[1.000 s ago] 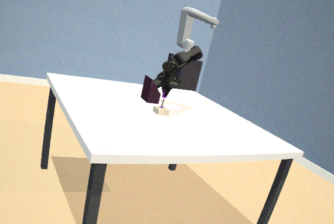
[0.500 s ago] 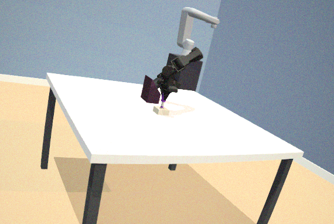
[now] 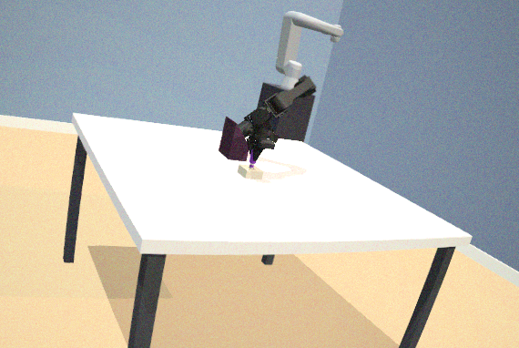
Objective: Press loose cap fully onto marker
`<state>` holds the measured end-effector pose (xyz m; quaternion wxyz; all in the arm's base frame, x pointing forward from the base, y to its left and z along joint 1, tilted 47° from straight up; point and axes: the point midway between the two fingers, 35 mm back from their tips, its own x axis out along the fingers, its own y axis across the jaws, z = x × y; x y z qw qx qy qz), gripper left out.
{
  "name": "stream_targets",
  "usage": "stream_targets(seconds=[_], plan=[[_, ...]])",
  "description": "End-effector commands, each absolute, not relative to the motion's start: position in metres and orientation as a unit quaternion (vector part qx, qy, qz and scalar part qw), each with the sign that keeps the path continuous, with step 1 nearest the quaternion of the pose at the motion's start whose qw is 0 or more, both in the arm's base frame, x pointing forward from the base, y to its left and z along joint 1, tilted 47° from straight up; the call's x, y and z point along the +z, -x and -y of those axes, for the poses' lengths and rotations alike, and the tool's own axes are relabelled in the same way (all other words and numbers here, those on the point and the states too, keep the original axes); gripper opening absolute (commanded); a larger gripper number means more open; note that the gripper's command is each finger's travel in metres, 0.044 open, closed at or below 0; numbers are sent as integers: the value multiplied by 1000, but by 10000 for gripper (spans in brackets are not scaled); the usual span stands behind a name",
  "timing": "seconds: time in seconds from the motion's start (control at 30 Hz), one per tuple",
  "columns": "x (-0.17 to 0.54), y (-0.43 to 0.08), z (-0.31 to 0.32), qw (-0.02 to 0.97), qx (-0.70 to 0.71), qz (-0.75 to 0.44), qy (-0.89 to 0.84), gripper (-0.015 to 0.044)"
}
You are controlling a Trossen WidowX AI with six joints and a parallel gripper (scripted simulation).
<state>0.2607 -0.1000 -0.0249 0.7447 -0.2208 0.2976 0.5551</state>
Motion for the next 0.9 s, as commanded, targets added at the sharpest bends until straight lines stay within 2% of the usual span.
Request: stream_targets(seconds=[0.0, 0.07, 0.63, 0.87], plan=[[-26, -261, 99, 747, 554, -297, 219, 0], [-26, -261, 99, 747, 554, -297, 219, 0], [-25, -261, 100, 745, 555, -298, 221, 440], [24, -245, 151, 744, 555, -299, 221, 440]])
